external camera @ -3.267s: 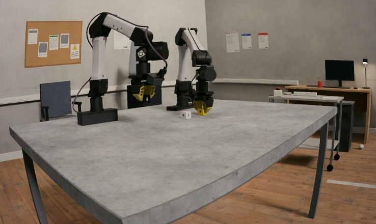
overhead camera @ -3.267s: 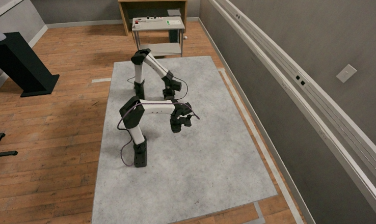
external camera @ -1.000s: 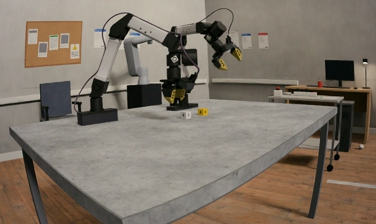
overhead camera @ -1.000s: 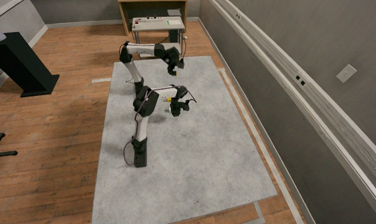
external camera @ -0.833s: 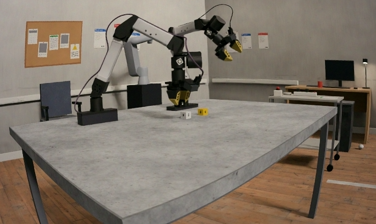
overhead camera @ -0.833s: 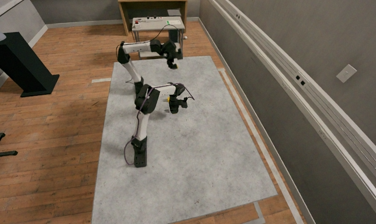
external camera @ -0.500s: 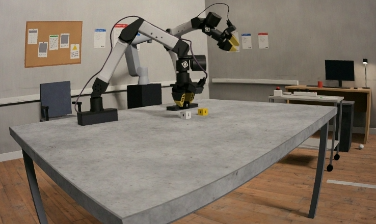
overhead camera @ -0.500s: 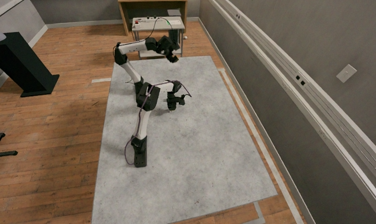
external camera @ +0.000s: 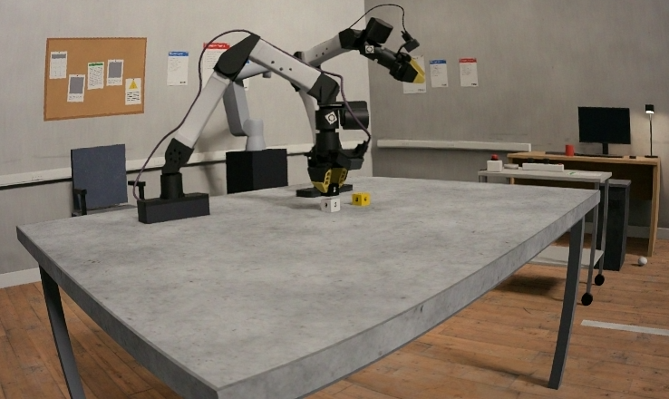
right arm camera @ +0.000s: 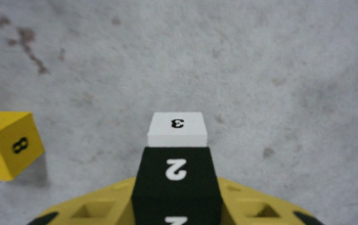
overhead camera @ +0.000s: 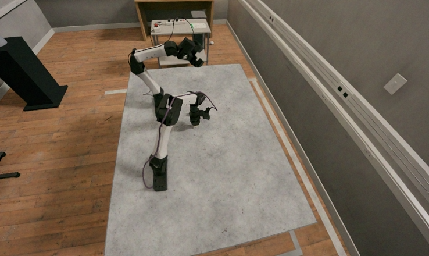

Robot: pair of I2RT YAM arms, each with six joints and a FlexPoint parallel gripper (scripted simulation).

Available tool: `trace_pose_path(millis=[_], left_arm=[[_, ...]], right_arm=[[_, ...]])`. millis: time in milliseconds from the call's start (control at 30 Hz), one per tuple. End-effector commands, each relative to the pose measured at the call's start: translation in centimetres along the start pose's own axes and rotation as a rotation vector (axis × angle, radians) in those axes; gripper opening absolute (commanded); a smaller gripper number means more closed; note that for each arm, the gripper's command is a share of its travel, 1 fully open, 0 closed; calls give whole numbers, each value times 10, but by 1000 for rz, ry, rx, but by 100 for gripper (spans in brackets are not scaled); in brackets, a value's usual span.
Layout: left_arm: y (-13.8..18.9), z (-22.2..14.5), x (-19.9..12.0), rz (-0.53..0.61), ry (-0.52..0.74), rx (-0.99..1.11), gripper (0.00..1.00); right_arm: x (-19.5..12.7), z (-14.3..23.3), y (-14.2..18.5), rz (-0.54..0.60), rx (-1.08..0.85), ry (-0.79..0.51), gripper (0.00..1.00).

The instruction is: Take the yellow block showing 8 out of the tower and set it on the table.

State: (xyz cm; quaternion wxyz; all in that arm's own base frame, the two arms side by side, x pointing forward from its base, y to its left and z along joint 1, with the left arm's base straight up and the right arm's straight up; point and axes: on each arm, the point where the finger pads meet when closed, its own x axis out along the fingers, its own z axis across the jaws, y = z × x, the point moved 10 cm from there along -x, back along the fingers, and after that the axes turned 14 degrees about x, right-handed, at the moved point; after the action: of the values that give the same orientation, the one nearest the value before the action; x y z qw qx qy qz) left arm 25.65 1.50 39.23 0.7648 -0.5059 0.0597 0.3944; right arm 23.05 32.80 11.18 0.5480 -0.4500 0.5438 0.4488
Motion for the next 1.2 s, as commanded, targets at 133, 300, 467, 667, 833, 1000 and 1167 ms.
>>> trace_pose_path(millis=[133,300,467,667,833,1000,1167], left_arm=[[-3,3,-3,-18,0,-10,100],[-2,2,-2,-12,0,-6,100],[1,0,0,1,-3,-6,100],[6,-3,4,20,-6,6,100],[6,-3,4,19,-6,6,100],[6,-3,4,19,-6,6,100],[6,-3,4,19,-6,6,100]], right_arm=[[12,-2,-2,-3,-1,0,32],[6,2,-2,-13,2,-20,32],[9,-1,-3,-13,17,-8,100],[-25,5,-6,-39,18,-66,100],[-35,3,-4,-36,16,-58,100],[-63,3,-2,-37,12,-61,100],[-68,4,-1,-28,8,-41,100]])
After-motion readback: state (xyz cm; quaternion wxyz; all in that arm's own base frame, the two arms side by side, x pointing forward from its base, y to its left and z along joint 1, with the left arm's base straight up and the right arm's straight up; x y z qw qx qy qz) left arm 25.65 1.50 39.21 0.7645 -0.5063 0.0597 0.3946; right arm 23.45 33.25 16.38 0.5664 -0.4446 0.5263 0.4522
